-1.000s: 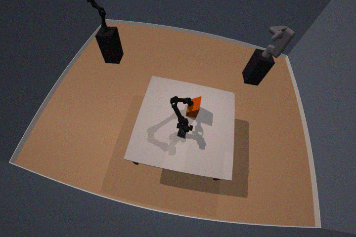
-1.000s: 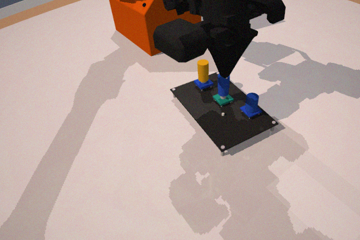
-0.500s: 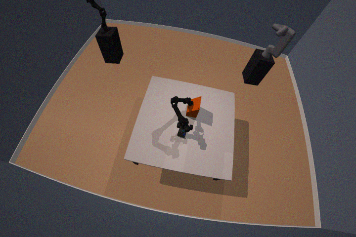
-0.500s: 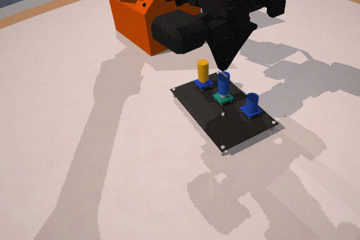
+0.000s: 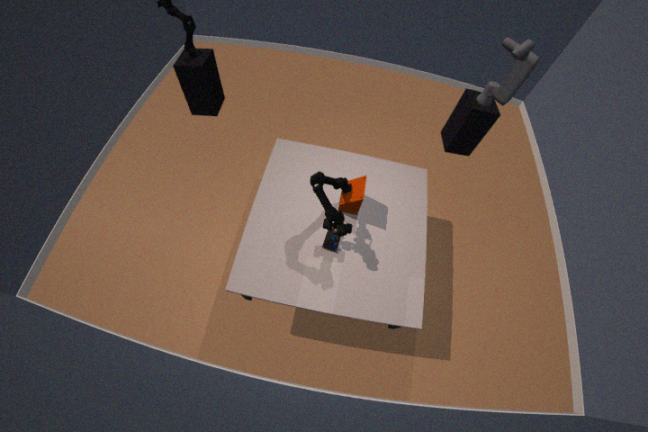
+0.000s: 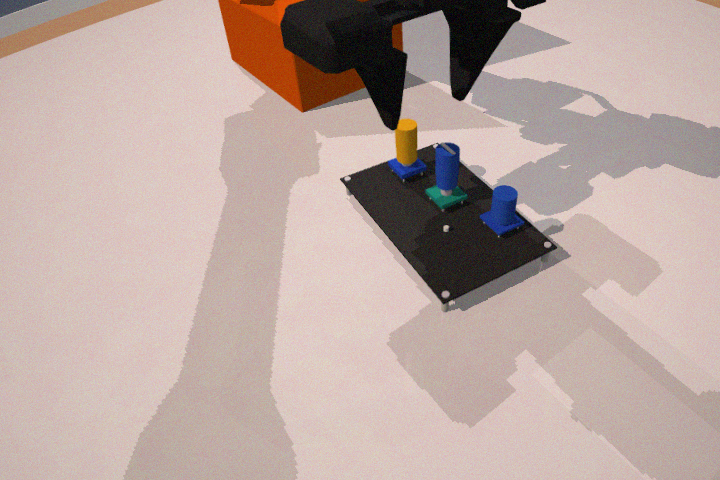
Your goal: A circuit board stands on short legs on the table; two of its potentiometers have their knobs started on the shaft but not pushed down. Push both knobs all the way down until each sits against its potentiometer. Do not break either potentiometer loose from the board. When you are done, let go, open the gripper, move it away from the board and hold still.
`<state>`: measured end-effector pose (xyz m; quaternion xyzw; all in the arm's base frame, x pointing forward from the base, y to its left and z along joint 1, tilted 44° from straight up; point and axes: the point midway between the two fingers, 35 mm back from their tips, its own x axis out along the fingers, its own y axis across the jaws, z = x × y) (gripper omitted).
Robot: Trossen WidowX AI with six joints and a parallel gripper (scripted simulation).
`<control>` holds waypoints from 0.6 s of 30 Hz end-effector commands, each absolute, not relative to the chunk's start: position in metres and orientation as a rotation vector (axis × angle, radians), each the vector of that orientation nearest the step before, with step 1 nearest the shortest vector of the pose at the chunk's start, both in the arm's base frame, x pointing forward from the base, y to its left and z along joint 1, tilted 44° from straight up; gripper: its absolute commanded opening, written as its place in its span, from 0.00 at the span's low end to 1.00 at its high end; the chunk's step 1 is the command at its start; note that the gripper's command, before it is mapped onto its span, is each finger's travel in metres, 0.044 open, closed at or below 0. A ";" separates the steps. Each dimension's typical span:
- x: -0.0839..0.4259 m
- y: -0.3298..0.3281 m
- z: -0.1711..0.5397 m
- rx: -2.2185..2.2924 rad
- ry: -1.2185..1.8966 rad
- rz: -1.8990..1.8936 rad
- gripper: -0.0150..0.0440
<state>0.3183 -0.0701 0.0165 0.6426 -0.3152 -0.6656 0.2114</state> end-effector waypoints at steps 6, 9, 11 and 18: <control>0.222 -0.042 0.022 1.772 -0.856 -1.857 1.00; 0.214 -0.041 0.022 1.768 -0.853 -1.857 1.00; 0.214 -0.041 0.022 1.768 -0.853 -1.857 1.00; 0.214 -0.041 0.022 1.768 -0.853 -1.857 1.00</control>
